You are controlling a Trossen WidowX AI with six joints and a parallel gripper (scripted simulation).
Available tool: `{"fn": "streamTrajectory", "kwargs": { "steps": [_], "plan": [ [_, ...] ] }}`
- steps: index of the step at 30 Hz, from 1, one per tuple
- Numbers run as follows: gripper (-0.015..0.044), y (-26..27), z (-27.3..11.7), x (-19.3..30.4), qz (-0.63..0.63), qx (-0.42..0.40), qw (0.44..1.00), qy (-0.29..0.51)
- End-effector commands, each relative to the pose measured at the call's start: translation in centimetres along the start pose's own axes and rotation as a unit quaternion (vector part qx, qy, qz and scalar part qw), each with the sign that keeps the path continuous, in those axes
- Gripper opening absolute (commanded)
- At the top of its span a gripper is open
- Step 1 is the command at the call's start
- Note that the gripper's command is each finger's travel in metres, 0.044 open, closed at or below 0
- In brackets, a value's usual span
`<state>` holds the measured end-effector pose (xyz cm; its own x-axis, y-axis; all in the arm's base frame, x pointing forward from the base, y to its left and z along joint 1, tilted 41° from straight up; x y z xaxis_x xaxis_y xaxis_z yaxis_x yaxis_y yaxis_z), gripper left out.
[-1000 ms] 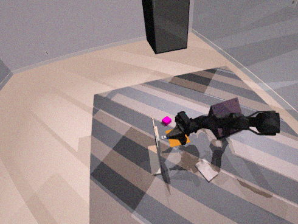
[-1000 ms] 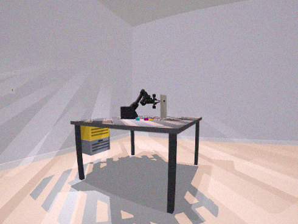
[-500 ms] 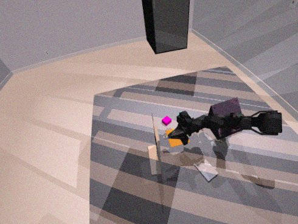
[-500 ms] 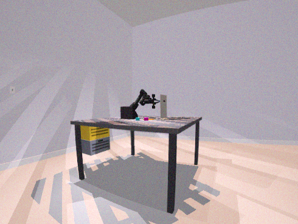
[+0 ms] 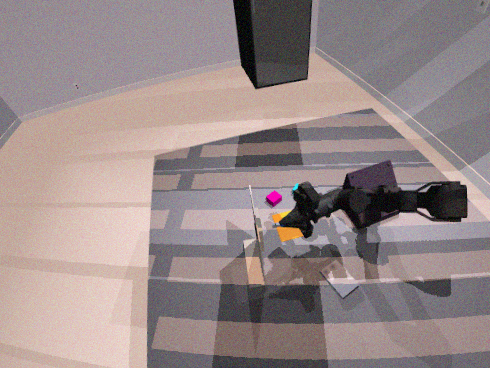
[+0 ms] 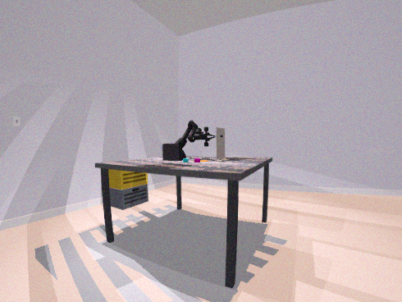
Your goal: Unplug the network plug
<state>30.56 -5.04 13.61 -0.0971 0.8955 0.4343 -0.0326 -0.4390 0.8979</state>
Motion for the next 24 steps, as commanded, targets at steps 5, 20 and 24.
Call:
{"fn": "streamTrajectory", "kwargs": {
  "steps": [5,20,24],
  "plan": [
    [0.0,-0.1,-0.7,0.2,0.002,0.003,1.0,0.001],
    [0.0,0.0,-1.6,0.4,0.002,0.003,1.0,0.001],
    [0.0,0.0,-1.8,0.5,0.002,0.003,1.0,0.001]
  ]
}}
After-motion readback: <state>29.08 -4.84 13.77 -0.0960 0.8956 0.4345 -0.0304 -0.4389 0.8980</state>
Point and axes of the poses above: the point midway between the two fingers, 35 mm back from their tips, its own z axis out along the fingers, its own y axis across the jaws, x = y × z, the point moved 5 cm from there along -z, back along the fingers, and after that the axes turned 15 degrees about -z, right-handed, at the moved point
